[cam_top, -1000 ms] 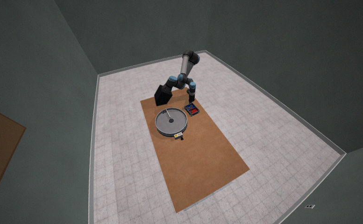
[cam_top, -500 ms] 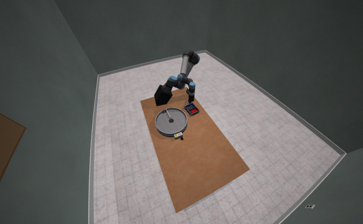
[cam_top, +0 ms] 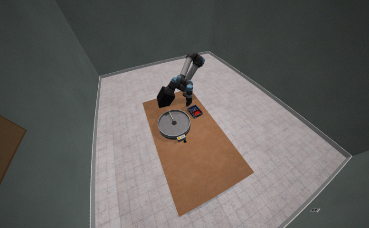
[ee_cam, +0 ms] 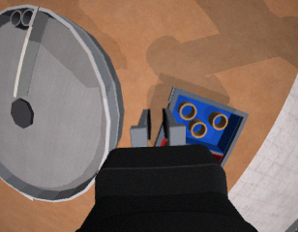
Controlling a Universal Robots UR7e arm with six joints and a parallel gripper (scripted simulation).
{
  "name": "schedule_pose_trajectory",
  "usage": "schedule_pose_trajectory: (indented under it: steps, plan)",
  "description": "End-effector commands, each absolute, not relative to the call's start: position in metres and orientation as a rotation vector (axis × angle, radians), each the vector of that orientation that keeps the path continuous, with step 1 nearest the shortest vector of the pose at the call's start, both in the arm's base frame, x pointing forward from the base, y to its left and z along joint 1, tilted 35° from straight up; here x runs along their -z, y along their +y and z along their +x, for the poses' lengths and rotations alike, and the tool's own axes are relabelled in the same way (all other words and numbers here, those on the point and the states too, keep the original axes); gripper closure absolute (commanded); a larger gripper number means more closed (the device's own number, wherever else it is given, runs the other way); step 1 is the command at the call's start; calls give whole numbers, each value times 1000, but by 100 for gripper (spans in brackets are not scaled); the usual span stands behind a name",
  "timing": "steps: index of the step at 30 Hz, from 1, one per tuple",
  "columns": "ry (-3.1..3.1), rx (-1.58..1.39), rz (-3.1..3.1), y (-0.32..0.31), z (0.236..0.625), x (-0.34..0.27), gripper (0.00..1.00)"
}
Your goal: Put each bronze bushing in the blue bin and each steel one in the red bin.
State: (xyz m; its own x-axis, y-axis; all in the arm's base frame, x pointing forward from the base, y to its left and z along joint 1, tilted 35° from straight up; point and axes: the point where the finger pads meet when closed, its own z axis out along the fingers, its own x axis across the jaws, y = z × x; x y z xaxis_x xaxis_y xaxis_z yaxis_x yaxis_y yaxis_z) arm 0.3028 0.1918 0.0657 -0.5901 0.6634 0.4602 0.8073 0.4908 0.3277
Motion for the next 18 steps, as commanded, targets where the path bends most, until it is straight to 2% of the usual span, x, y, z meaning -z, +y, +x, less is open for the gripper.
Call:
schedule_pose_trajectory:
  steps: [1, 18]
  plan:
    - [-2505, 791, -1167, 177, 304, -55, 60]
    - [-2754, 873, -718, 94, 302, 7, 60]
